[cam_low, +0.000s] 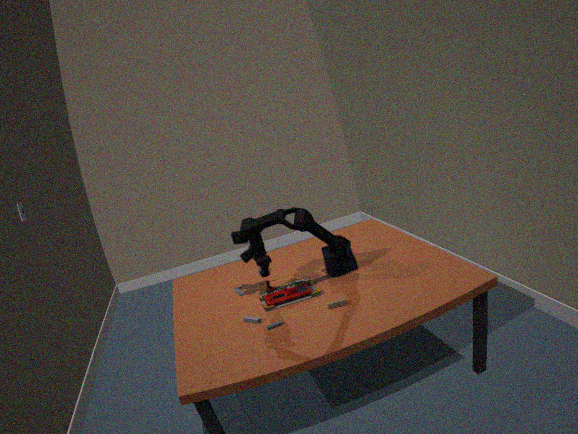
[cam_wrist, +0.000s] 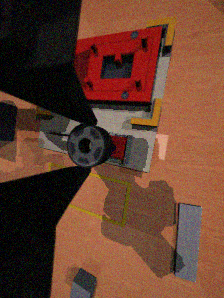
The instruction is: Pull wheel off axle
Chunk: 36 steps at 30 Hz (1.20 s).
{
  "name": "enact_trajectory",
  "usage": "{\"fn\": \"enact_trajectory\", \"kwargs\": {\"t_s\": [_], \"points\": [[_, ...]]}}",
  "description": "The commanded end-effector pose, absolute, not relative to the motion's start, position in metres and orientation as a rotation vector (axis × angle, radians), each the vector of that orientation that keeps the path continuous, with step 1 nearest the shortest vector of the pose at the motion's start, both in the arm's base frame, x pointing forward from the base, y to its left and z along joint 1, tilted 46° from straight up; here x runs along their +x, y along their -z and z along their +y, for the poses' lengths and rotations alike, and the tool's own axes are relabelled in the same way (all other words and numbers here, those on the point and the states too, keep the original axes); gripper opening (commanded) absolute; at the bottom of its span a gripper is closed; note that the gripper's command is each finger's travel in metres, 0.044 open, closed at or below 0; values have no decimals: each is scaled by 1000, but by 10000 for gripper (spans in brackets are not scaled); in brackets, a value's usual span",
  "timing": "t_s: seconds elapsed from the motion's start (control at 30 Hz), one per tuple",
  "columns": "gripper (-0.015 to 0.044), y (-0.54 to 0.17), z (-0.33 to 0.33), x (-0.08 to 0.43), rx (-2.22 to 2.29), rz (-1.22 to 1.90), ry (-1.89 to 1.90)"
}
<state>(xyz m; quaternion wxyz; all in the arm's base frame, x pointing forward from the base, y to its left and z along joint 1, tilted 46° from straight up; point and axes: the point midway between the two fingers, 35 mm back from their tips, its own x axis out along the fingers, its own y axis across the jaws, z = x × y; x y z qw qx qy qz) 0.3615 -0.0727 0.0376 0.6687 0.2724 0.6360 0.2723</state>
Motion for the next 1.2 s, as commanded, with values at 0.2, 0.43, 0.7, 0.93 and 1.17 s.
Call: {"fn": "enact_trajectory", "kwargs": {"t_s": [0.2, 0.43, 0.7, 0.93, 1.17], "points": [[0, -18, -102, 347, 609, 1433, -604], [0, 14, -138, 318, 605, 1434, -603], [0, 30, -153, 302, 605, 1433, -607], [0, 43, -140, 303, 605, 1433, -607], [0, 62, -122, 306, 605, 1433, -606]]}}
